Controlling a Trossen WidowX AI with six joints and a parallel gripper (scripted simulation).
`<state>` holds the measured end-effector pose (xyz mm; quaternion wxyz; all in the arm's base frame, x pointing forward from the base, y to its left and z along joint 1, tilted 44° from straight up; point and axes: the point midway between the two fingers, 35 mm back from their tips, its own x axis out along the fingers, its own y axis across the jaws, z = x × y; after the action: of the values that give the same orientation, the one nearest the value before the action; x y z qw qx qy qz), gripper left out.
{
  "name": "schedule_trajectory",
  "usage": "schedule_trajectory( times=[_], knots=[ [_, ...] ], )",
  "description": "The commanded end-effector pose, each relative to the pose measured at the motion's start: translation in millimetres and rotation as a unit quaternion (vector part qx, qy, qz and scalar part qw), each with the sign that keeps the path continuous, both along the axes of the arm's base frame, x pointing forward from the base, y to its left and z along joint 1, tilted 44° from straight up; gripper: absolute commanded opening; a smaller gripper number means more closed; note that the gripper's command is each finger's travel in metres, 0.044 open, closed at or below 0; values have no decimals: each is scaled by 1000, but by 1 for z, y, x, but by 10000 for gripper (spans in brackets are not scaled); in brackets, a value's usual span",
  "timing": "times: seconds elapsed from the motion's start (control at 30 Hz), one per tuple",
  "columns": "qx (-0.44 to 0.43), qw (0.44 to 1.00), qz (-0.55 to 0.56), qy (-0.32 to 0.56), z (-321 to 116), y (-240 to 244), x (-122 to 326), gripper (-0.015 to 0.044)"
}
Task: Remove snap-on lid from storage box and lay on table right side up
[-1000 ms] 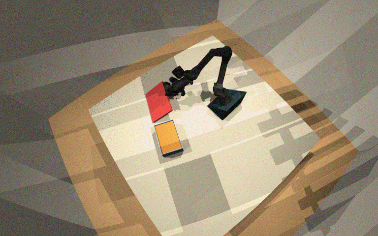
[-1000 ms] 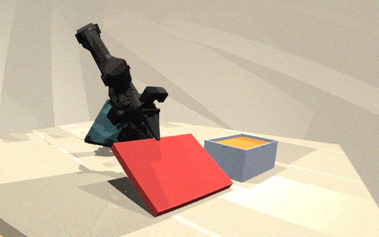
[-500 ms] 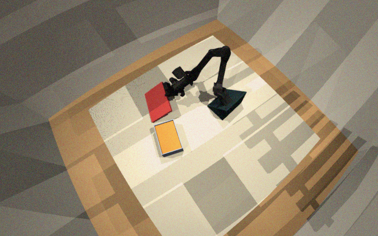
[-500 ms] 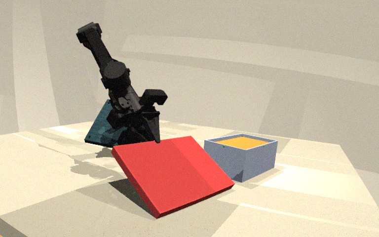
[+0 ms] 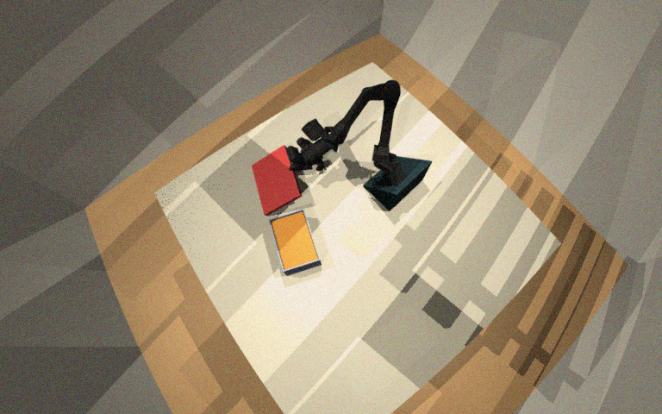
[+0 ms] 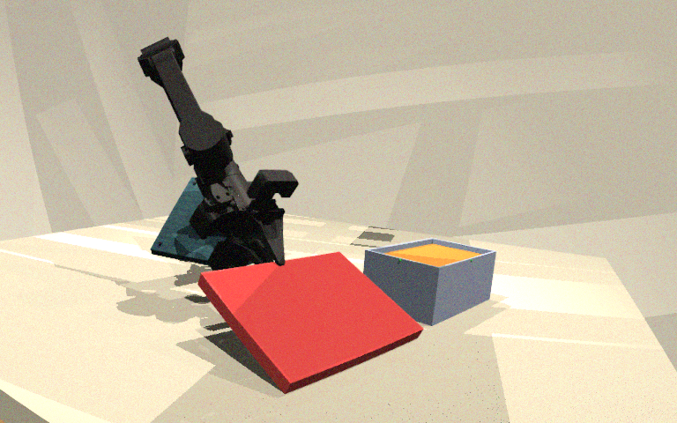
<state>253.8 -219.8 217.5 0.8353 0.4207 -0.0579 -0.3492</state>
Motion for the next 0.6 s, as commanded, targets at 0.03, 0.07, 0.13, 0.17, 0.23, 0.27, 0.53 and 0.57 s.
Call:
schedule_trajectory(
  times=[0.03, 0.07, 0.13, 0.17, 0.23, 0.27, 0.53, 0.57],
  knots=[
    [10, 1000, -7, 13, -14, -6, -1, 0],
    [10, 1000, -7, 13, -14, -7, -1, 0],
    [10, 1000, -7, 13, -16, -8, -1, 0],
    [10, 1000, -7, 13, -16, -9, -1, 0],
    [10, 1000, -7, 13, -17, -10, -1, 0],
    [10, 1000, -7, 13, -18, -10, -1, 0],
    [4, 1000, -3, 5, -11, -10, 1, 26],
    [6, 1000, -4, 8, -11, -10, 1, 52]
  ],
)
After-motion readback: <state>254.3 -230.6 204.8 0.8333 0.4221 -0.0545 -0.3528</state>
